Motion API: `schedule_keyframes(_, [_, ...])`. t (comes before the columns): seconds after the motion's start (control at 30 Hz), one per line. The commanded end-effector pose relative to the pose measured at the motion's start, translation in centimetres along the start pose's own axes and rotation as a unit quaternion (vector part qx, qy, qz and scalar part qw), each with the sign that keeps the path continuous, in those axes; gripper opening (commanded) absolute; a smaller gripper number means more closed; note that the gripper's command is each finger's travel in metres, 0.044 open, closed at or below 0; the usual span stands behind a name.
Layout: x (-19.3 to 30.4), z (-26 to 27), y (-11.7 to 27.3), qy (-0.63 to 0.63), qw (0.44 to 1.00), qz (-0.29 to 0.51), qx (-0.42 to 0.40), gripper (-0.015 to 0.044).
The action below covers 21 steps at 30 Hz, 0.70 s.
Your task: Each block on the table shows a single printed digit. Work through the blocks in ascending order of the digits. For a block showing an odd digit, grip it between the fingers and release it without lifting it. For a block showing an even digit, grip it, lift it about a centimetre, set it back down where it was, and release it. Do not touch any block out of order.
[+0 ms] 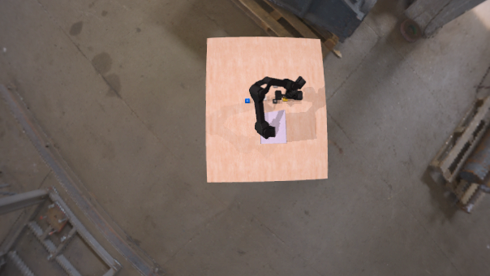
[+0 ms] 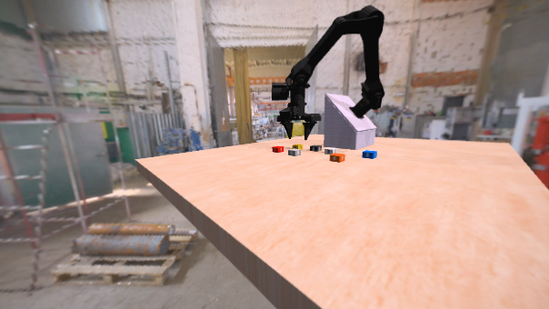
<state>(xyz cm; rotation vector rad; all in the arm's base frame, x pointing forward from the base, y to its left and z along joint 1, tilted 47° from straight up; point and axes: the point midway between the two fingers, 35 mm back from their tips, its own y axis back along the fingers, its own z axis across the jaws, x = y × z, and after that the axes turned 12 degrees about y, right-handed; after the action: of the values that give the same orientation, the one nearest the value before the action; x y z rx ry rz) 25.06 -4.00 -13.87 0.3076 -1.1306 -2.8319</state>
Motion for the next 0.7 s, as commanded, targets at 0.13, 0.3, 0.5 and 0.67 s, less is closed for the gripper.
schedule_keyframes(0.13, [-0.2,-0.2,7.2,0.005,1.0,0.005,0.003,0.0269])
schedule_keyframes(0.3, [-0.1,0.0,8.6,0.005,1.0,0.005,0.003,0.0138])
schedule_keyframes(0.5, [-0.1,0.0,8.6,0.005,1.0,0.005,0.003,0.012])
schedule_keyframes(0.67, [-1.2,0.7,8.8,0.004,1.0,0.006,0.006,0.012])
